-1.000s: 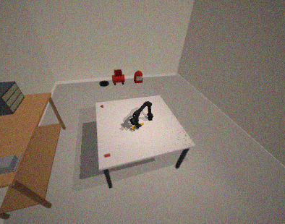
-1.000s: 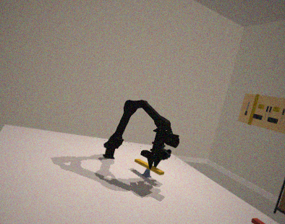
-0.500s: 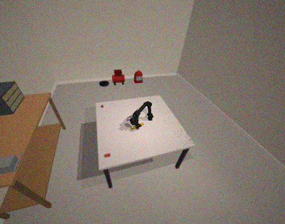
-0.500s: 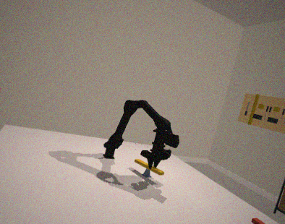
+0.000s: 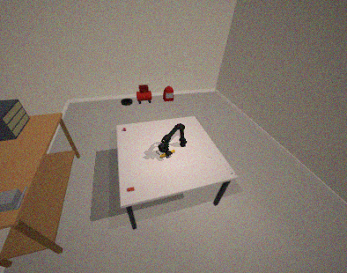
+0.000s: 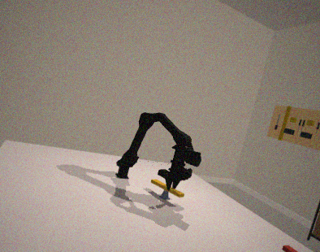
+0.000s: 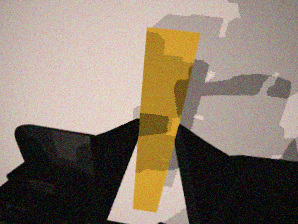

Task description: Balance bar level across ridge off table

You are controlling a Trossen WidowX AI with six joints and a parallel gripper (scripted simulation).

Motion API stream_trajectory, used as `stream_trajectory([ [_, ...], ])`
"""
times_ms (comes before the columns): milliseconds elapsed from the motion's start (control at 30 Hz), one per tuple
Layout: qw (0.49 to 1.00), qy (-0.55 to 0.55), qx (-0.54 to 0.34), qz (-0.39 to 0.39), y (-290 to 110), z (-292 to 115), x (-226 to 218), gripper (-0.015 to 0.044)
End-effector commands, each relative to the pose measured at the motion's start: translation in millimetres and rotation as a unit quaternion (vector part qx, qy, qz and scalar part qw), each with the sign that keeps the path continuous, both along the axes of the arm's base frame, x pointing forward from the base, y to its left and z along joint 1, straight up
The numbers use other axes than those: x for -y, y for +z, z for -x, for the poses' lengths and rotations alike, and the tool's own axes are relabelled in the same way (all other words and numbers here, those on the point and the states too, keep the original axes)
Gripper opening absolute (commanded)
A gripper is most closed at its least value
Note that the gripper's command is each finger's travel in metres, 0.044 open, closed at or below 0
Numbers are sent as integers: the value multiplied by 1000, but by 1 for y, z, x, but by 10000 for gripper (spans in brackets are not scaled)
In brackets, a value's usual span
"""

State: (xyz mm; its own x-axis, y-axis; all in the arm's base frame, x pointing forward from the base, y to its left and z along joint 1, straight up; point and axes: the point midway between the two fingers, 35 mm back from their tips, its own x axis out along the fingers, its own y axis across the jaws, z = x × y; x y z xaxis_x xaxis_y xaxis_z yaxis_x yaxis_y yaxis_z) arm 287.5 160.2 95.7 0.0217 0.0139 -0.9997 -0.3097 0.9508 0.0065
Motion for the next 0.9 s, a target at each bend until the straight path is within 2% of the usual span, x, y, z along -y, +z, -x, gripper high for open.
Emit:
stream_trajectory([
  [0,1000,-1,1,0,-1,0,0,0],
  [867,1000,-1,1,0,-3,0,0,0],
])
